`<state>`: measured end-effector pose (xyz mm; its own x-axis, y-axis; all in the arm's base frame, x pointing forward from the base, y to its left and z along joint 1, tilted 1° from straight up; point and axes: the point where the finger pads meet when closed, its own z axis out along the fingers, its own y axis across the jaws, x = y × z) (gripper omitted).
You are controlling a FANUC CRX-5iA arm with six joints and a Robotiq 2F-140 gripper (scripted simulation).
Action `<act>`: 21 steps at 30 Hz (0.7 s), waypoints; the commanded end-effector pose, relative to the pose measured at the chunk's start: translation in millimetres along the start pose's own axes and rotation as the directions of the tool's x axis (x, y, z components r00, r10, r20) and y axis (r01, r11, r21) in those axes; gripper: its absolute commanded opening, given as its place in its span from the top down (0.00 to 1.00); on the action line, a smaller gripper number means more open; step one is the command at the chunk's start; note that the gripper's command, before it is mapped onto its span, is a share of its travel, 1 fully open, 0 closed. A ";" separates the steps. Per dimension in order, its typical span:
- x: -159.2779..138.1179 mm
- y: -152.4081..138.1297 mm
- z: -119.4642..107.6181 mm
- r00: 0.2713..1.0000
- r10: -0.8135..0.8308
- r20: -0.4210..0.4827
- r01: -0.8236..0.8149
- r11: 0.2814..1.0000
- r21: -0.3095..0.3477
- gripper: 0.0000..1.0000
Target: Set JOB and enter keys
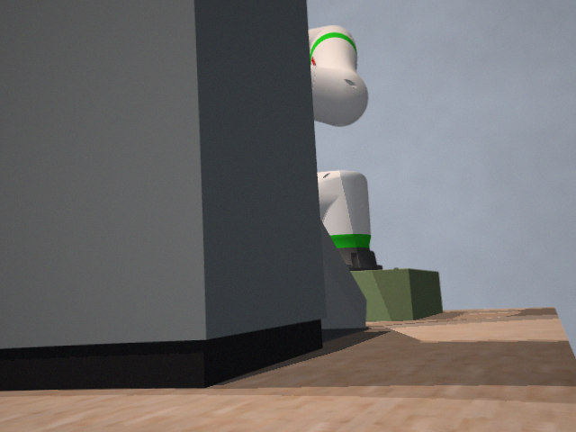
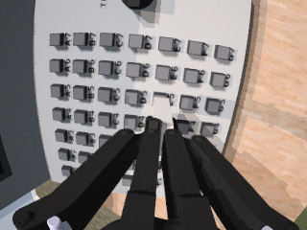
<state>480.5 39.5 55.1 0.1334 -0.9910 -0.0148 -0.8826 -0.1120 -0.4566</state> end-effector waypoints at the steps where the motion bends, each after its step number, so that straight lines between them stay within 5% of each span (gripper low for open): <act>1: -0.4 -0.2 1.7 1.000 -0.001 0.000 0.001 1.000 0.000 1.00; 21: -0.4 -0.2 21.4 1.000 -0.001 0.000 0.001 1.000 0.000 1.00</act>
<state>490.0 41.7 36.6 0.1343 -0.9908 -0.0151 -0.8823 -0.1126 -0.4571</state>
